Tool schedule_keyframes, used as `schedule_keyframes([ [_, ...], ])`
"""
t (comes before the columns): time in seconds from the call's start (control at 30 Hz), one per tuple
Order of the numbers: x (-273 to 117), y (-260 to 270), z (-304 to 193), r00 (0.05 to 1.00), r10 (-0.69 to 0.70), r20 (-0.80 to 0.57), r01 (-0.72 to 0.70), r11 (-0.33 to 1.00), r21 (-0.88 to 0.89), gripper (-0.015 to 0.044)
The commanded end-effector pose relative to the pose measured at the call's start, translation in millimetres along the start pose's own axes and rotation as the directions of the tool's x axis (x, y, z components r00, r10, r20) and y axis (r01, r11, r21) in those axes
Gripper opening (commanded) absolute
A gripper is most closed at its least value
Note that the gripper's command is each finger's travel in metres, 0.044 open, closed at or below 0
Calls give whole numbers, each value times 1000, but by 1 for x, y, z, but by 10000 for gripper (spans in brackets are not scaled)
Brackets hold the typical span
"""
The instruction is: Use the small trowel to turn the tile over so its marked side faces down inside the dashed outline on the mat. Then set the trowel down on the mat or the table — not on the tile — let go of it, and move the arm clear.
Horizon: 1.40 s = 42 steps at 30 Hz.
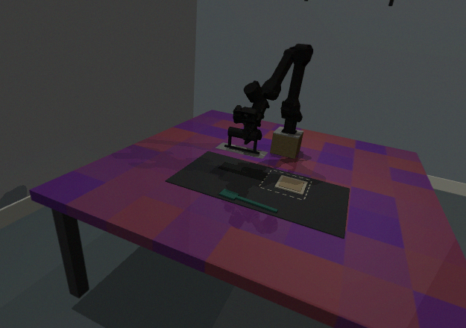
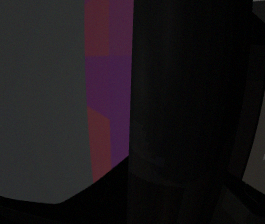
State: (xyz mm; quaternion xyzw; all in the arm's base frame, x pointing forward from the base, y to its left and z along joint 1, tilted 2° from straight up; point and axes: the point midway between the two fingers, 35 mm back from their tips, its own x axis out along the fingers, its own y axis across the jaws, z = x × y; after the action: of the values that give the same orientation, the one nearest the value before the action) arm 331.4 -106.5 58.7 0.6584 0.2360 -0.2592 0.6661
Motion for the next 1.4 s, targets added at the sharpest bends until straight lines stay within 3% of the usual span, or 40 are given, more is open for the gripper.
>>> schedule_keyframes([
  [0.0,-1,5,1,1000,14,0,-14,1000,-9,0],
  [0.3,2,7,-3,1000,8,-3,-8,1000,-6,0],
  [1.37,52,25,-111,995,-99,-22,99,995,25,0],
])
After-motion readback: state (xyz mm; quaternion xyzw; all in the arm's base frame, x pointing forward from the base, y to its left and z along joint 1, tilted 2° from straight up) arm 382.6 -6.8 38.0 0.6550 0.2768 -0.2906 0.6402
